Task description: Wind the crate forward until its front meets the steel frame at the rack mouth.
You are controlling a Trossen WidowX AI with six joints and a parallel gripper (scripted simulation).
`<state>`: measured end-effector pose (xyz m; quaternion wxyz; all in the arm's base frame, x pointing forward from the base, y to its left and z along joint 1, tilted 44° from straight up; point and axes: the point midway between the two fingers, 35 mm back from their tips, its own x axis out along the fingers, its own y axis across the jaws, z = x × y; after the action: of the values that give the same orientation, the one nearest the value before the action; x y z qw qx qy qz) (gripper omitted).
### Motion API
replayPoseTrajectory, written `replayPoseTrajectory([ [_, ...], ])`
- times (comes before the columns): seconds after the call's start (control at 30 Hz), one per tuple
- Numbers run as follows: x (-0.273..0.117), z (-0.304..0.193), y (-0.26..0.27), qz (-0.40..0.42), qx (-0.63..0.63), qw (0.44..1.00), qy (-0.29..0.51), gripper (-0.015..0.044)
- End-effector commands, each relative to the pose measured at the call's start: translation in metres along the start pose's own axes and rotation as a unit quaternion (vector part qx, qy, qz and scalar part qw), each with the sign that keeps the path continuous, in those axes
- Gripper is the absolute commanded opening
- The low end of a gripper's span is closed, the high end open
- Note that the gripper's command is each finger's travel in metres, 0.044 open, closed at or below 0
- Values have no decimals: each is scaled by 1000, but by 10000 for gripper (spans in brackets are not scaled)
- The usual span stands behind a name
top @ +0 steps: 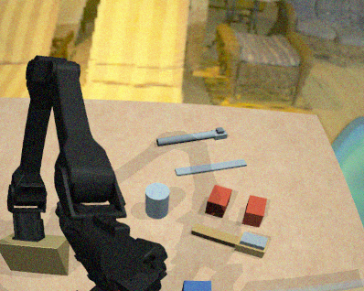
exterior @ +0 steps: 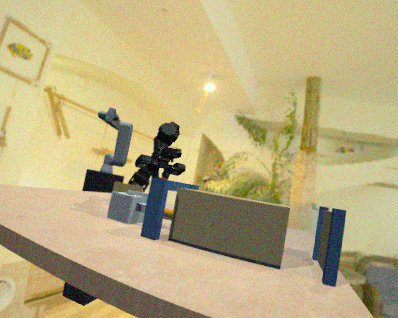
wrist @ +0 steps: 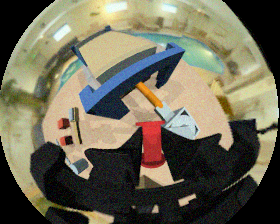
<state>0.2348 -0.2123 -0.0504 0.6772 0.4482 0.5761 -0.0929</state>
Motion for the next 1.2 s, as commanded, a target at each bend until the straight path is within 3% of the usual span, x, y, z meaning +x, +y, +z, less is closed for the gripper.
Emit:
replayPoseTrajectory([
  [0.0, -3, -16, -2, -1, 8, 1000, 13, 0],
  [1.17, -25, -62, -25, -2, 9, 1000, 15, 0],
])
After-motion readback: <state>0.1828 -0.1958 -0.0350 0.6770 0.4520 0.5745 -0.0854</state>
